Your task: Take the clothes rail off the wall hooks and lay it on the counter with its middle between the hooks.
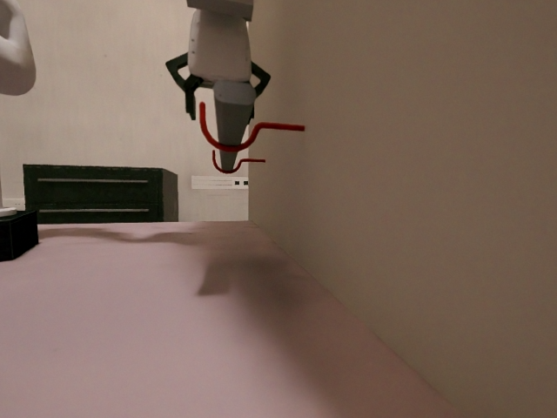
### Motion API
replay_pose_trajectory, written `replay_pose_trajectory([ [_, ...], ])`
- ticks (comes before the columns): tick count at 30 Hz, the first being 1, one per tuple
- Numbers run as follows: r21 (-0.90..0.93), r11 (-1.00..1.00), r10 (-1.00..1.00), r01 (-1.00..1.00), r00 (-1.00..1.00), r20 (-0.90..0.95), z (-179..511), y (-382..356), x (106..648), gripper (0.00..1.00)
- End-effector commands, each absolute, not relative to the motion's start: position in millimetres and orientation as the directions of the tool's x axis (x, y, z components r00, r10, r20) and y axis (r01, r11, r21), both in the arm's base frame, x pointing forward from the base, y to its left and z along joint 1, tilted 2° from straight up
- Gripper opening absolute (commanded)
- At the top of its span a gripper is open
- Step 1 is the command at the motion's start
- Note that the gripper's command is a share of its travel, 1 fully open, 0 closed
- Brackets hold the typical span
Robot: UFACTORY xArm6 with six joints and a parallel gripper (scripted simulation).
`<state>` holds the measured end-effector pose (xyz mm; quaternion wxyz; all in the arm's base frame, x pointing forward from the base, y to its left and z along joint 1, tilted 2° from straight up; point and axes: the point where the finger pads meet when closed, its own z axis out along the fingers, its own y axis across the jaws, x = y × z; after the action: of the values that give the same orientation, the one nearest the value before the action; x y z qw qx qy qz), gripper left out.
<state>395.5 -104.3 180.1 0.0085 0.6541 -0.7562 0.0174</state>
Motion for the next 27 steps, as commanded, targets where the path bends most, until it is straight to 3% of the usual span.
replay_pose_trajectory([
  [1,-0.019,0.144,-0.989,-0.989,-0.144,0.036,180.6,-105.6,403.4,1.0],
  [27,-0.019,0.144,-0.989,-0.989,-0.144,0.036,175.0,-106.6,409.0,1.0],
])
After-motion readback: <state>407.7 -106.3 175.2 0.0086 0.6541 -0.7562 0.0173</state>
